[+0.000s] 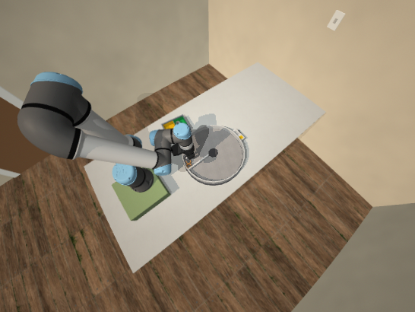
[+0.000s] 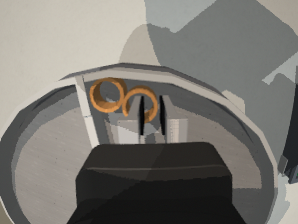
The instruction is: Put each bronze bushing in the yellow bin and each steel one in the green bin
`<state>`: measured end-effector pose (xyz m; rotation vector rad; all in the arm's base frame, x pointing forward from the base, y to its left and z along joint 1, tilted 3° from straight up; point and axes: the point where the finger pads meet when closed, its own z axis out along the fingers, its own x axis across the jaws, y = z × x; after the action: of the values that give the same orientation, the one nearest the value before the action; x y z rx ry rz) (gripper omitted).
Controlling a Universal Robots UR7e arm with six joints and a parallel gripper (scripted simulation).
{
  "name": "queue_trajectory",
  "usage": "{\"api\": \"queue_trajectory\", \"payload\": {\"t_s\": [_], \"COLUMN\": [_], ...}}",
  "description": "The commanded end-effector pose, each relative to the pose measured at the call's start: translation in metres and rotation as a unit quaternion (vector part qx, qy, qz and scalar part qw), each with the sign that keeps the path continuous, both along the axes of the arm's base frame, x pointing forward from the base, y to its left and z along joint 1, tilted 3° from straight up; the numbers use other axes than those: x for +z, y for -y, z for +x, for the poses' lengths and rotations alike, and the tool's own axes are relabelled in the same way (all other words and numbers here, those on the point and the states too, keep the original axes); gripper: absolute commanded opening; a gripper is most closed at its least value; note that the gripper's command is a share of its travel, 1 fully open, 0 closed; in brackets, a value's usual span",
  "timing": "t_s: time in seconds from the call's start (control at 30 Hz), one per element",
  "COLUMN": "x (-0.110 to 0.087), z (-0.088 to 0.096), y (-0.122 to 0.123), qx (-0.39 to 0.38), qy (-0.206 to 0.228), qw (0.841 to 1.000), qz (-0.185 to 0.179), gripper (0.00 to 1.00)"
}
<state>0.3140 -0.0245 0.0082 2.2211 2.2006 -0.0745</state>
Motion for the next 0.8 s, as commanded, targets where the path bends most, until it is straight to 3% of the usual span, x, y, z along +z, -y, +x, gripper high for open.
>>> {"api": "queue_trajectory", "payload": {"t_s": [0.0,0.77], "x": [-0.004,-0.019], "z": [0.000,0.000], "y": [0.000,0.001], "qx": [0.000,0.000], "qy": [0.001,0.001], "qw": [1.000,1.000], "qz": [0.000,0.000], "gripper": [0.40,0.40]}}
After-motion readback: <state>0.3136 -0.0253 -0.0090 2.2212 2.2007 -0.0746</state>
